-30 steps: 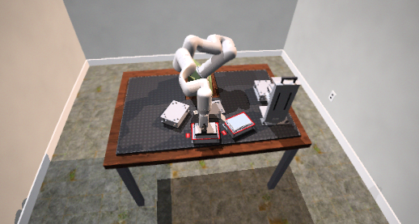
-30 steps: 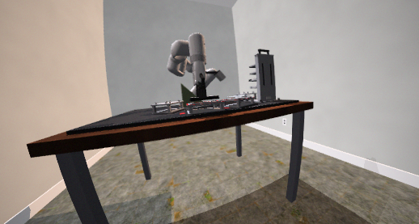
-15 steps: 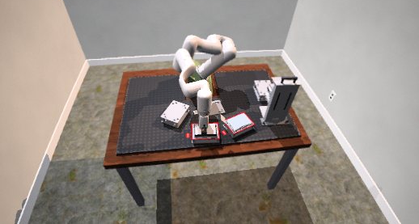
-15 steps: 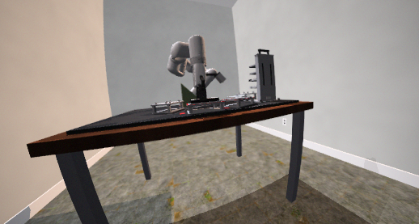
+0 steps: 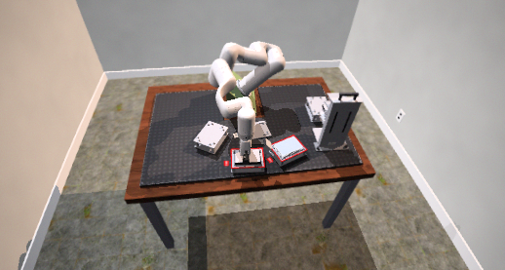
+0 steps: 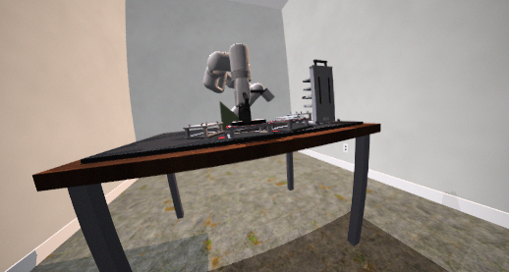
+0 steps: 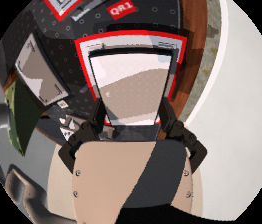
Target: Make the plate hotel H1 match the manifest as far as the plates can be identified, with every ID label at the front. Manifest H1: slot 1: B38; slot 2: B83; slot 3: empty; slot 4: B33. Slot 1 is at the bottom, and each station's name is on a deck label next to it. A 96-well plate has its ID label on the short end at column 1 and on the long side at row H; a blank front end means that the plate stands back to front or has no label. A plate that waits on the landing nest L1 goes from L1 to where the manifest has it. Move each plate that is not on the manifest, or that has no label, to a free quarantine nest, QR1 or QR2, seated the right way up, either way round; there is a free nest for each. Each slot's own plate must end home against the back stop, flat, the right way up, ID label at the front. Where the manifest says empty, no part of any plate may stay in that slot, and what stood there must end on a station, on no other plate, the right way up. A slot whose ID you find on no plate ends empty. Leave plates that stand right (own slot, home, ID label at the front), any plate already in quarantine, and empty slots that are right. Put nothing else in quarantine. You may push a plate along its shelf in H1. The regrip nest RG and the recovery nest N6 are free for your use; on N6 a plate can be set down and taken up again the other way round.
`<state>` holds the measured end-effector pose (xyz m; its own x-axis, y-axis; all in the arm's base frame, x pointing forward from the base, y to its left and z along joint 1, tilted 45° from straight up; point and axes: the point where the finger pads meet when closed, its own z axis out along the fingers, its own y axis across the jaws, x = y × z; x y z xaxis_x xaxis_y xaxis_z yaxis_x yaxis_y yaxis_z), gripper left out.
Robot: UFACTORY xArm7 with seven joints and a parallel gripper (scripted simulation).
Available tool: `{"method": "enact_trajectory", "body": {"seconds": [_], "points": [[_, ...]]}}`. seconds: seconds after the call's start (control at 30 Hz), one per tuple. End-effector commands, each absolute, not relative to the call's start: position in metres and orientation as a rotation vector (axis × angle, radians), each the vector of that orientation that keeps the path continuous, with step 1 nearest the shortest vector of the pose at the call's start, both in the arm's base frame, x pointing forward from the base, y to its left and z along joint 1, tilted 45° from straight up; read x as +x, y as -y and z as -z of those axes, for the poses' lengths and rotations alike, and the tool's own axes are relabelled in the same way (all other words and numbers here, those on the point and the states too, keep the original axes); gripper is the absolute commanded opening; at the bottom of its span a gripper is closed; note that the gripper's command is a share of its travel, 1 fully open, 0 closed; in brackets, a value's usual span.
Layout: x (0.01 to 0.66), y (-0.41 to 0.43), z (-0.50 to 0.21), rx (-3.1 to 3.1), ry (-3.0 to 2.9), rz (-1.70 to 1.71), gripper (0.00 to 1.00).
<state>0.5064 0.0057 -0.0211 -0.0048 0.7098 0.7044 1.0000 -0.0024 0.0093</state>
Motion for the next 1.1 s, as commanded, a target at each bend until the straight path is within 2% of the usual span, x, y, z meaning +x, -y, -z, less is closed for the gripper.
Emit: {"method": "enact_trajectory", "body": {"seconds": [0.0, 0.23, 0.27, 1.07], "points": [[0.5075, -0.0041, 0.0197, -1.768, 1.766, 0.741, 0.0], [0.5075, -0.0041, 0.0197, -1.768, 1.766, 0.741, 0.0], [0.5075, -0.0046, 0.0202, -1.768, 1.766, 0.741, 1.0], [0.5075, -0.0046, 0.0202, -1.768, 1.766, 0.741, 1.0]]}}
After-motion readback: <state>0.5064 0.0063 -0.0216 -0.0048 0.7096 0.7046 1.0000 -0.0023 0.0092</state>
